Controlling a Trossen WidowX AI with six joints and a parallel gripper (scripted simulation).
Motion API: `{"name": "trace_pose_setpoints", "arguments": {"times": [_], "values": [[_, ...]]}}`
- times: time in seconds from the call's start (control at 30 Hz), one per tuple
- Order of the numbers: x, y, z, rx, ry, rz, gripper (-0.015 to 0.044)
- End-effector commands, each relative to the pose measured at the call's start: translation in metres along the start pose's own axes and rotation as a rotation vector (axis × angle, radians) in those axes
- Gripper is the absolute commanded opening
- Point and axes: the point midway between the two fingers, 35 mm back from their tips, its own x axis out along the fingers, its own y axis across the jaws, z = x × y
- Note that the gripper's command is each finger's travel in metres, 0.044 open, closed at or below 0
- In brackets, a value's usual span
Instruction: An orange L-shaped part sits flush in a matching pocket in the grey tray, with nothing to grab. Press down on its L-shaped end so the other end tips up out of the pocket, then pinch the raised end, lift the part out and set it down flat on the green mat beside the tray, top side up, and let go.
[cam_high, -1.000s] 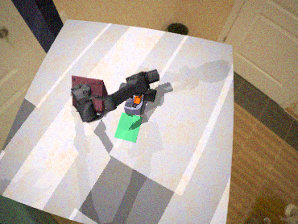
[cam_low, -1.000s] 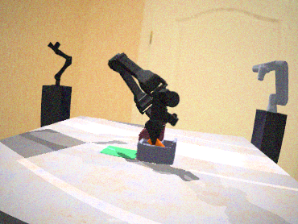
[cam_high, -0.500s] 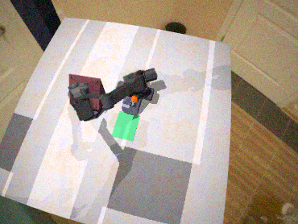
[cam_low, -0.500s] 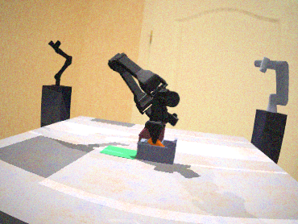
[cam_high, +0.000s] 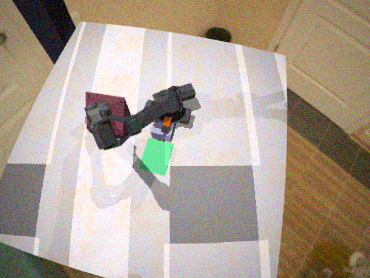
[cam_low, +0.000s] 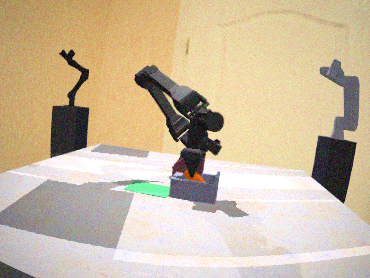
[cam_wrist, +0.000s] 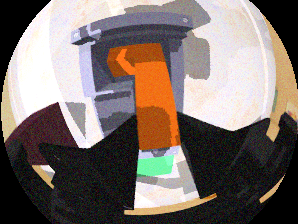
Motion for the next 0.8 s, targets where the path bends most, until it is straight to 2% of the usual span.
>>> {"name": "trace_pose_setpoints", "arguments": {"times": [0.0, 0.77], "values": [[-0.007, 0.000, 0.000, 0.002, -0.003, 0.000, 0.0000], [-0.043, 0.000, 0.001, -0.001, -0.001, 0.002, 0.0000]]}}
